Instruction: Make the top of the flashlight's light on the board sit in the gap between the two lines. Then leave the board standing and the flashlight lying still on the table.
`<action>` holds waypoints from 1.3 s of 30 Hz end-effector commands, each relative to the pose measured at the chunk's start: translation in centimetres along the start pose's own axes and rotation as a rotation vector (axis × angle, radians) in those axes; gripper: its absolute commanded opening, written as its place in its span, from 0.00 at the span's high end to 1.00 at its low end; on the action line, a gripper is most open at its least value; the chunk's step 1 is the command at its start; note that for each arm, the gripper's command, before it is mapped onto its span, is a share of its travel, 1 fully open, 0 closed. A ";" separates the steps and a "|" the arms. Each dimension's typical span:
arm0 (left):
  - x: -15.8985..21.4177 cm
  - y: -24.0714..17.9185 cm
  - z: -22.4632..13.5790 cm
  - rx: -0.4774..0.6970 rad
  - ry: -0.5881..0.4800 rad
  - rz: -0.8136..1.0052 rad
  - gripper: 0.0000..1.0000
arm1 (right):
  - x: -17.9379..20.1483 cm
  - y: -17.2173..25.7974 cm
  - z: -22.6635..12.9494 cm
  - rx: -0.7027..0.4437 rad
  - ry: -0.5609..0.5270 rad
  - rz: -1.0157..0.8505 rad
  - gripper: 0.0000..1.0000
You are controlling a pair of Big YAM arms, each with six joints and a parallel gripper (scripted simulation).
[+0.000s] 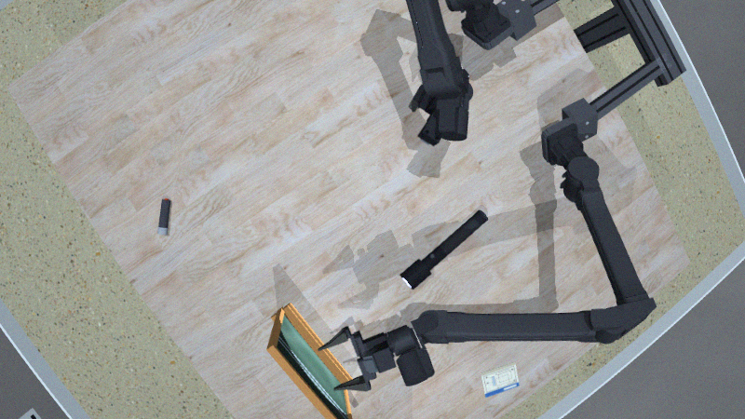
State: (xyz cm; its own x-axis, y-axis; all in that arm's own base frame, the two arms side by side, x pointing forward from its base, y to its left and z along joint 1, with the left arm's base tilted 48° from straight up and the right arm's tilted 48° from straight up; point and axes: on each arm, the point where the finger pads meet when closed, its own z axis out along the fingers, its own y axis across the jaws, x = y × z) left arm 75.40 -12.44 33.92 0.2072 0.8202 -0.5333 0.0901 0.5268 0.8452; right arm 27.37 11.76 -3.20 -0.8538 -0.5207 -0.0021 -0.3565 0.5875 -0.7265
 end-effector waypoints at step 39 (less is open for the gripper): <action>-1.9 13.1 -13.7 -0.091 0.103 -0.597 0.00 | -12.8 16.1 1.3 -0.007 0.071 0.217 0.05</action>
State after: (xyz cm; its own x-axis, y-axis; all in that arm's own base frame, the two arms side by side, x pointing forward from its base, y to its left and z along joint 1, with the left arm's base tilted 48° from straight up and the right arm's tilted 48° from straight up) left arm 65.13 -5.39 43.79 0.0692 0.4796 -0.8748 0.0917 0.8701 0.4843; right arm 32.32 23.00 -13.79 -0.9333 -0.3546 -0.0572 -0.2065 0.6600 -0.7224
